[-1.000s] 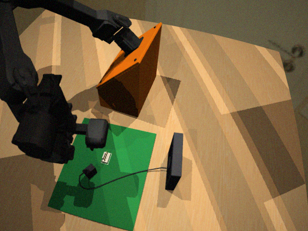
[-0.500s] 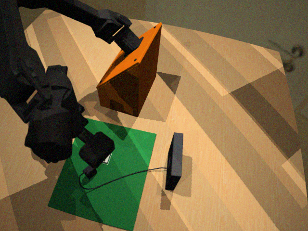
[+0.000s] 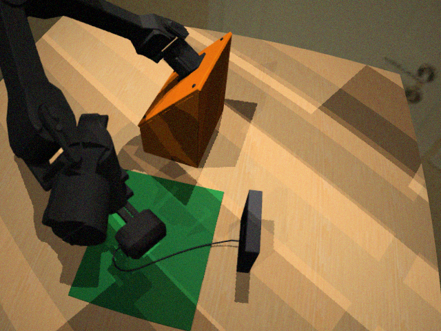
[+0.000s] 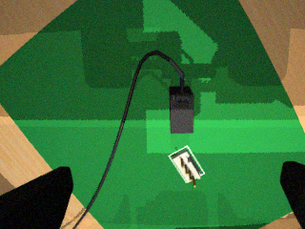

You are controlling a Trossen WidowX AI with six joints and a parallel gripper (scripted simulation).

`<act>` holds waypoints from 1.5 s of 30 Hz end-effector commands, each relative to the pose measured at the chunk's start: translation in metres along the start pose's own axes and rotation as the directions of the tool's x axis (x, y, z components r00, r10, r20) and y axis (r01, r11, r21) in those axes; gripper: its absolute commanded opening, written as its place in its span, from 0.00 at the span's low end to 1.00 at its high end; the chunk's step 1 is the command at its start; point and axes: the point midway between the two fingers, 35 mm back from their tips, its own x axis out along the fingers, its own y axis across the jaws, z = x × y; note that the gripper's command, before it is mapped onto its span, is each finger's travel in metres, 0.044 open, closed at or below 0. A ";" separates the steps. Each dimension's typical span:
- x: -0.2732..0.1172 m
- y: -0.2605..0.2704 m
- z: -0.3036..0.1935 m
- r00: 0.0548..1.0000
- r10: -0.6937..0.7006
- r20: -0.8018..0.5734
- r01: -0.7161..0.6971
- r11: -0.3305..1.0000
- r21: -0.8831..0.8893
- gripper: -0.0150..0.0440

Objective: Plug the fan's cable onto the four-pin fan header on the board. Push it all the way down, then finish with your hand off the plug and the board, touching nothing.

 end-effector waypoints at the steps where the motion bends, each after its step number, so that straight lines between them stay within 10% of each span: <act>1: 0.062 -0.009 -0.006 1.000 -0.026 -0.017 0.025 1.000 -0.004 1.00; 45: 0.115 -0.011 -0.008 0.999 -0.029 -0.016 0.029 1.000 -0.004 1.00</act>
